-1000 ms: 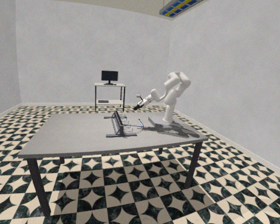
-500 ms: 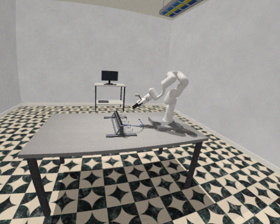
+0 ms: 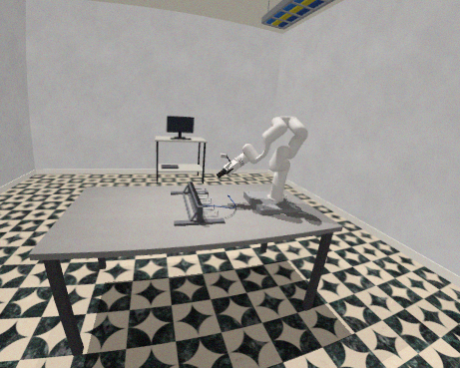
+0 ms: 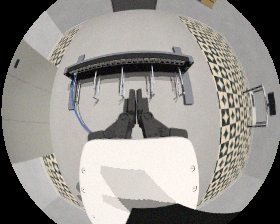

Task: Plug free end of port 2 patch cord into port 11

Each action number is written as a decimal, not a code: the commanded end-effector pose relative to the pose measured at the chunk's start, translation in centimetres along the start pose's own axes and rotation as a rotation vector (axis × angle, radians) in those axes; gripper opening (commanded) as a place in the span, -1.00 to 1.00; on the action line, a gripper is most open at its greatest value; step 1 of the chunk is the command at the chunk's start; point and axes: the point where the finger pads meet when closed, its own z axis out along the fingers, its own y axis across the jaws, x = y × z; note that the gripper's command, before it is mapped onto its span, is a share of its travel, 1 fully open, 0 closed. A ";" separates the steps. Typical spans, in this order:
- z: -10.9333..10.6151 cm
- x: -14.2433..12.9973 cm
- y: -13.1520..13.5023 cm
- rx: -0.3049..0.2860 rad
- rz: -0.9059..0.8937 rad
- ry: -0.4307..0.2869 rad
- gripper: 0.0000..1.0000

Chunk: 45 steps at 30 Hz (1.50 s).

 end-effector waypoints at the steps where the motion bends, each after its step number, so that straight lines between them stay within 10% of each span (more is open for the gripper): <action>1: 0.2 0.1 0.1 0.000 0.000 0.002 -1.00; 45: 10.3 0.2 0.1 0.000 0.000 0.003 -1.00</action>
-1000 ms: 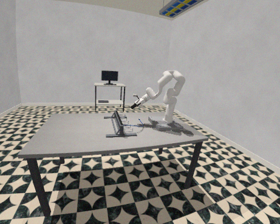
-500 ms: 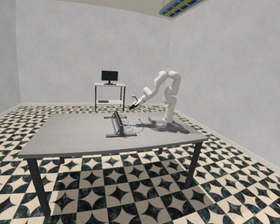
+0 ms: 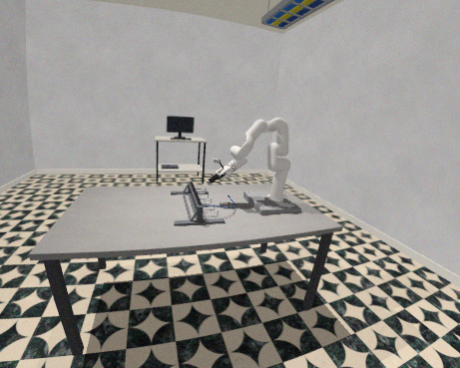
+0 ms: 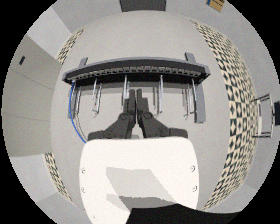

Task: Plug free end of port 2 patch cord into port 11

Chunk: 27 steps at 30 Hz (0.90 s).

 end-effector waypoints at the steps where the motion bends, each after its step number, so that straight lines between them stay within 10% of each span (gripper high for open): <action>1: 4.2 0.1 0.6 -0.098 -0.019 -0.032 -1.00; 27: 7.6 0.0 1.0 -0.098 -0.020 -0.032 -1.00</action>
